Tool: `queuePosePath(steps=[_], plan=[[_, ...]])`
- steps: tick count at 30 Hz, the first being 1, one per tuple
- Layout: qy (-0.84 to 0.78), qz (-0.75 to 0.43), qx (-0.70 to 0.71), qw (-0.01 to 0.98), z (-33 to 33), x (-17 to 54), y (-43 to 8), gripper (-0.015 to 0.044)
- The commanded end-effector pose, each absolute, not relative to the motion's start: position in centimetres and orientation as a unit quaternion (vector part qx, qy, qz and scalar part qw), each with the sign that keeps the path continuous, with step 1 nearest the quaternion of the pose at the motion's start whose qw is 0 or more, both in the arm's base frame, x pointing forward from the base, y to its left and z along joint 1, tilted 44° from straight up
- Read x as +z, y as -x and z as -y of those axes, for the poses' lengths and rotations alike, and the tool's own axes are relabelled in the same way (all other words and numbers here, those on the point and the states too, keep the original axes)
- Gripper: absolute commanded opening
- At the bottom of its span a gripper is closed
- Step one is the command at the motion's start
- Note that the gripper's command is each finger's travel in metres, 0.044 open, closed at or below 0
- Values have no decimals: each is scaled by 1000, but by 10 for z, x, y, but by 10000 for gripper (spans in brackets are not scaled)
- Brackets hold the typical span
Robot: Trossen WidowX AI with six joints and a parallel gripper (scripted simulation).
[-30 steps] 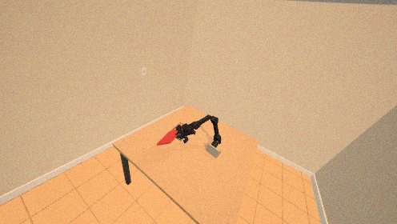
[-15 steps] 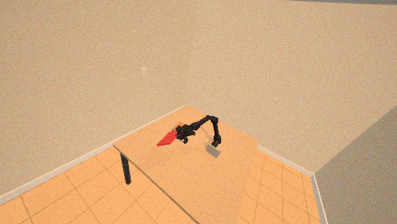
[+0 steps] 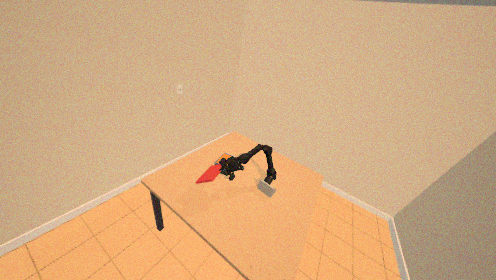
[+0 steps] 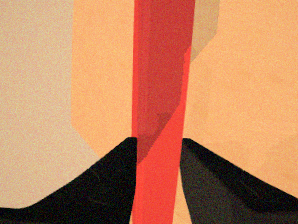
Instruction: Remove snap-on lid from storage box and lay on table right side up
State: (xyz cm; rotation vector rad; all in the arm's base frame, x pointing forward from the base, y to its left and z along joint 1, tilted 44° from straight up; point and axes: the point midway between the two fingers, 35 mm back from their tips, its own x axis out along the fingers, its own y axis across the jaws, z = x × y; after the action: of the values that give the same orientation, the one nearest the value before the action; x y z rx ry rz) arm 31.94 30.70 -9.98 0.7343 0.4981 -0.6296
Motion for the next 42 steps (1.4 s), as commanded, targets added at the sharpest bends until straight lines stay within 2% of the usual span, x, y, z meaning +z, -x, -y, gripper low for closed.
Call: queuePosePath(steps=[1, 42], plan=[[-346, -235, -299, 858, -303, -103, -319, 0], [-346, -234, -299, 858, -281, -127, -317, 0]])
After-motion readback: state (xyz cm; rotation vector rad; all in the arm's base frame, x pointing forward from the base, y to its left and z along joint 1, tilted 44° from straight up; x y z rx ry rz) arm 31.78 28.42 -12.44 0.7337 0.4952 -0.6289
